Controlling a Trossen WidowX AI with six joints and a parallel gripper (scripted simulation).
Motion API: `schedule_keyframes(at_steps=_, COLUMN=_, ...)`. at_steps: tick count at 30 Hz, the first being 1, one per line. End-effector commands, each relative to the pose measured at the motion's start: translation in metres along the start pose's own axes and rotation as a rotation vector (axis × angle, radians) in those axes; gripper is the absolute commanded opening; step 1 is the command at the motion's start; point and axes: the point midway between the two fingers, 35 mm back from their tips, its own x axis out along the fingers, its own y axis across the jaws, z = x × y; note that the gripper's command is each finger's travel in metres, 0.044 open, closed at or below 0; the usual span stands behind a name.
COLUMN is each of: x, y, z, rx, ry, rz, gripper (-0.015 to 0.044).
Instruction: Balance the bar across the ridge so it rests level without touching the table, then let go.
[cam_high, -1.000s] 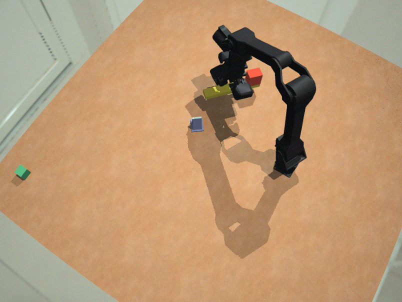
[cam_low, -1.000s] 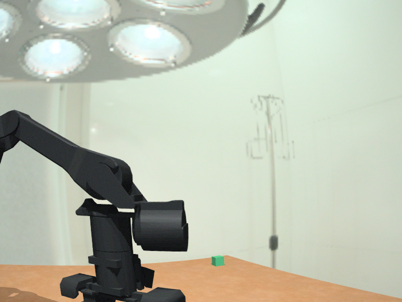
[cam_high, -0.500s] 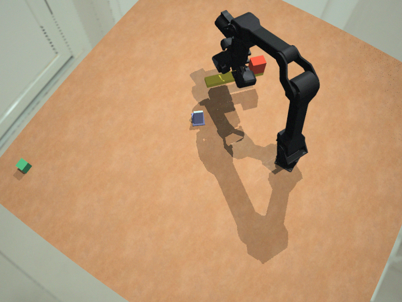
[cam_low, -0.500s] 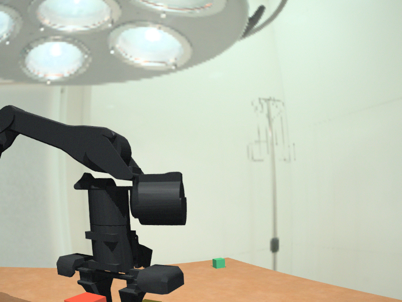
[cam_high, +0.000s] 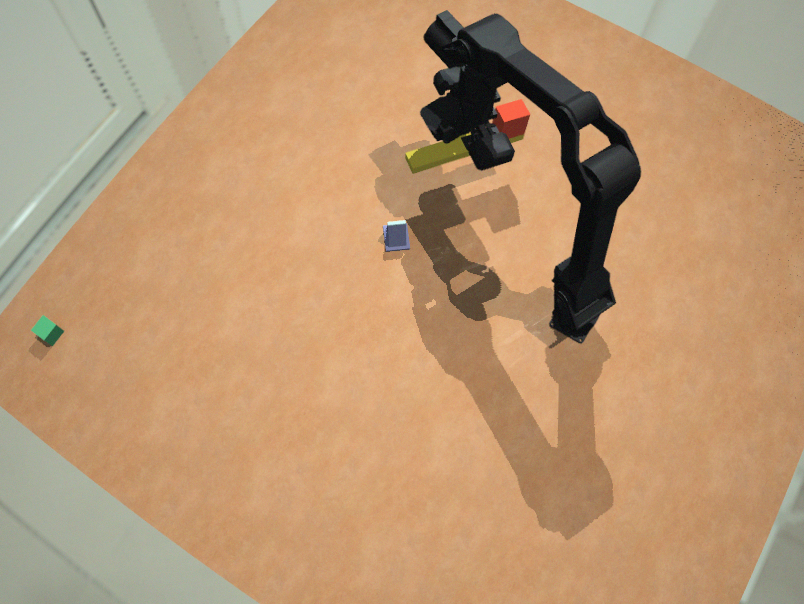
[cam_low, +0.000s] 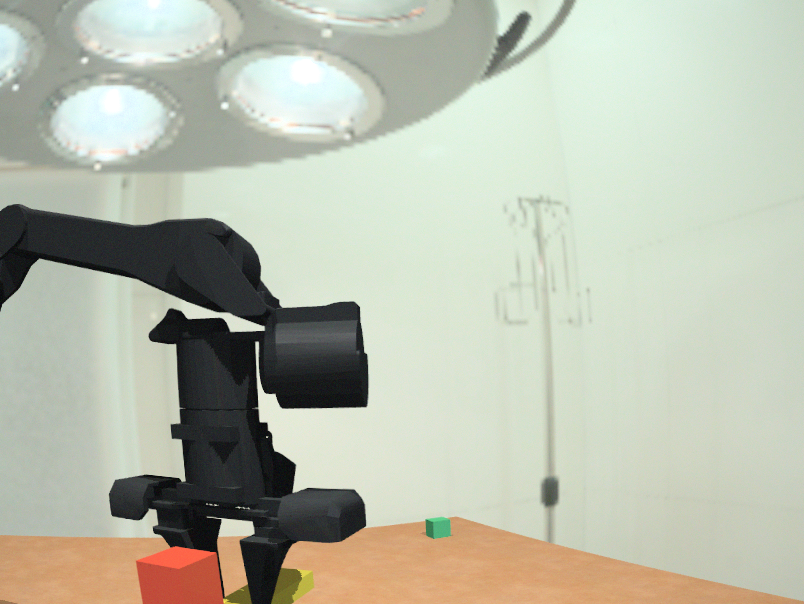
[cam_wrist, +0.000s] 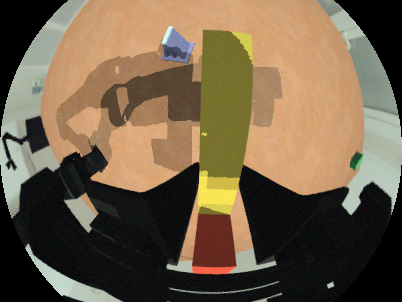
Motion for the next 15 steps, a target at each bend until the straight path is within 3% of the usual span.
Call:
schedule_keyframes(at_steps=1, x=-0.003, y=0.0, z=0.012, rx=-0.084, ry=0.002, rz=-0.006, gripper=0.0)
schedule_keyframes(at_steps=15, x=-0.003, y=0.011, z=0.064, rx=-0.442, ry=-0.003, rz=-0.006, gripper=0.0)
